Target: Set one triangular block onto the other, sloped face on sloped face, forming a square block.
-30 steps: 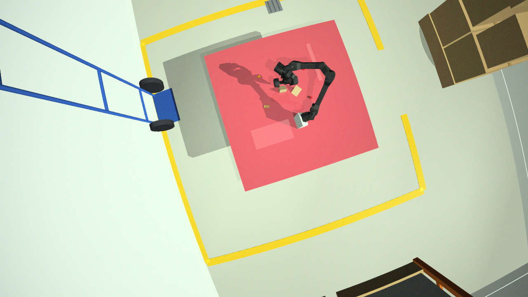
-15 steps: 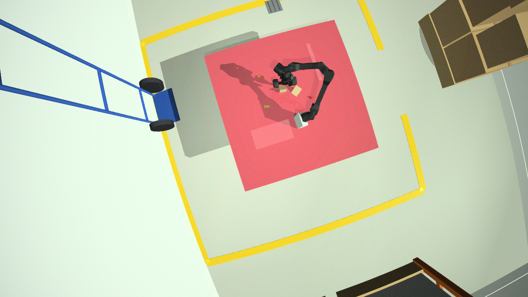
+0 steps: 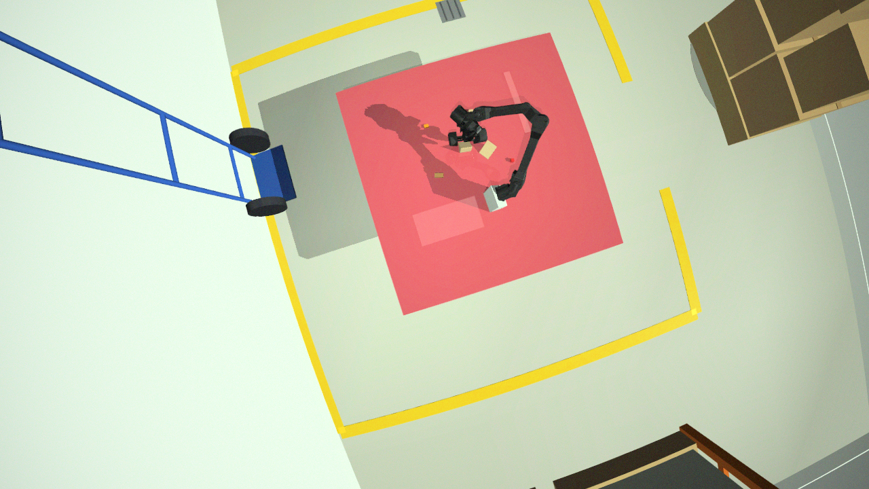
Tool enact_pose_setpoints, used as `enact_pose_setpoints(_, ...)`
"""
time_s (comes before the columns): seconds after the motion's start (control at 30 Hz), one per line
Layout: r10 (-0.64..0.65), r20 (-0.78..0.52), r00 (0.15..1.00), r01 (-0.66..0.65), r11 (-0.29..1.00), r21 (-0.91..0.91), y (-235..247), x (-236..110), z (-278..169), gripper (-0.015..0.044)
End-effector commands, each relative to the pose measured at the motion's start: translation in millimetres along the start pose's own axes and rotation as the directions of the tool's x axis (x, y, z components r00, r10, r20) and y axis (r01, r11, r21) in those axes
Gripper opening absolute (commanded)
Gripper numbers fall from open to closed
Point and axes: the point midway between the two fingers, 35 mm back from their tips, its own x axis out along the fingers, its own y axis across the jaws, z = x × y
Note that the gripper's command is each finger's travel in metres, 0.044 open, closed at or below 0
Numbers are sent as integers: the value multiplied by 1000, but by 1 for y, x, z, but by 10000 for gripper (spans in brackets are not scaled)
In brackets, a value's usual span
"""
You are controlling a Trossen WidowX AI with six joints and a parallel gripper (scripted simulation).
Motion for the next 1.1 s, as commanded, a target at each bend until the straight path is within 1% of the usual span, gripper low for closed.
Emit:
enact_pose_setpoints(0.0, -9, -7, 1000, 9, 1000, -12, -2, 10, -3, 440)
enact_pose_setpoints(0.87, -19, -5, 1000, 19, 1000, -14, -4, 49, -3, 440)
enact_pose_setpoints(1.03, -19, -5, 1000, 19, 1000, -14, -4, 49, -3, 309)
enact_pose_setpoints(1.07, -19, -5, 1000, 19, 1000, -14, -4, 49, -3, 302)
